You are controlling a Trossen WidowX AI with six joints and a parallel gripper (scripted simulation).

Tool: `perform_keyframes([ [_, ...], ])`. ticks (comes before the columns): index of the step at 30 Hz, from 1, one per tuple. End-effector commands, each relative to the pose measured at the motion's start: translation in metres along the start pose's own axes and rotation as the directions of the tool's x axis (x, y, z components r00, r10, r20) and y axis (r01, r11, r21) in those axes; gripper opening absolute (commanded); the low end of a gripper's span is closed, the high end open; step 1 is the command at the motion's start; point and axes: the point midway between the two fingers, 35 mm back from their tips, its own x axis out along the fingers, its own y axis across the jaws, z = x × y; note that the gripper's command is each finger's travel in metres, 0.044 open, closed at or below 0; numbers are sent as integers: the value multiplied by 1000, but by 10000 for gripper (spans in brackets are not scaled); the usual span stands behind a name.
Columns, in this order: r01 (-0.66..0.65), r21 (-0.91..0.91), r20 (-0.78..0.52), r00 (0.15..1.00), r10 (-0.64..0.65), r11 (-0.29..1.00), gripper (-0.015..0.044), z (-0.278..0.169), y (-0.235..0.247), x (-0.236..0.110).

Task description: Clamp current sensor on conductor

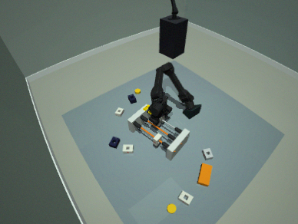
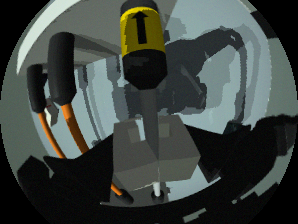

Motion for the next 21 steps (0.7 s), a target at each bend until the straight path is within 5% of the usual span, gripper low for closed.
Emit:
perform_keyframes([
  [1, 0, 0, 0, 1000, 0, 1000, 0, 0, 0, -1],
  [21, -132, -5, 2, 991, 132, 991, 0, 0, 1, -13],
])
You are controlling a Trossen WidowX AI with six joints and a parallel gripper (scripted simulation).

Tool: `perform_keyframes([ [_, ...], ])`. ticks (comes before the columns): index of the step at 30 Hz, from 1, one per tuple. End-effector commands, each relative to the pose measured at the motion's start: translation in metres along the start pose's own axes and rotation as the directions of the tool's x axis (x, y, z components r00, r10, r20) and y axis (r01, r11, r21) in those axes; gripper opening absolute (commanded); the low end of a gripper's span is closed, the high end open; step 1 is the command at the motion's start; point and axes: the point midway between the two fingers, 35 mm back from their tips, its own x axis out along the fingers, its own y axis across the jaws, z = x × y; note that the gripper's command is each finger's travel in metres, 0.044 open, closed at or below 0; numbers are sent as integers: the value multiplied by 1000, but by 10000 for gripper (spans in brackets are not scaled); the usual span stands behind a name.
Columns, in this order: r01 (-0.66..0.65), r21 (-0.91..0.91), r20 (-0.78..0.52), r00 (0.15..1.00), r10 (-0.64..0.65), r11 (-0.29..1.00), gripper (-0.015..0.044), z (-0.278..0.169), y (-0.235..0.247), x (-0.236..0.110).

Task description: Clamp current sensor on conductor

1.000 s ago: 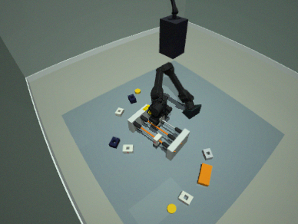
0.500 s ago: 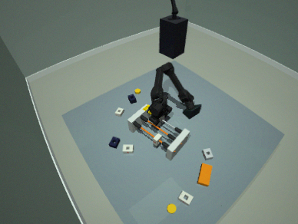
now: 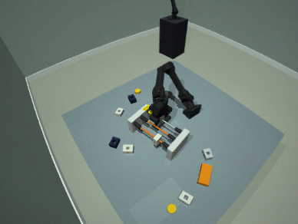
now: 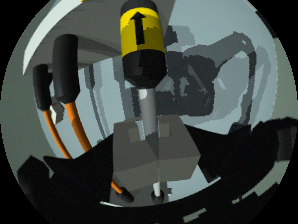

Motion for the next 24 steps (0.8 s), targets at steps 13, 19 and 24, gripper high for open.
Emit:
perform_keyframes([
  [13, -99, -11, -1, 995, 99, 995, 0, -1, 2, -15],
  [19, -99, -11, -1, 995, 99, 995, 0, -1, 2, -15],
  [24, -99, -11, -1, 995, 99, 995, 0, -1, 2, -15],
])
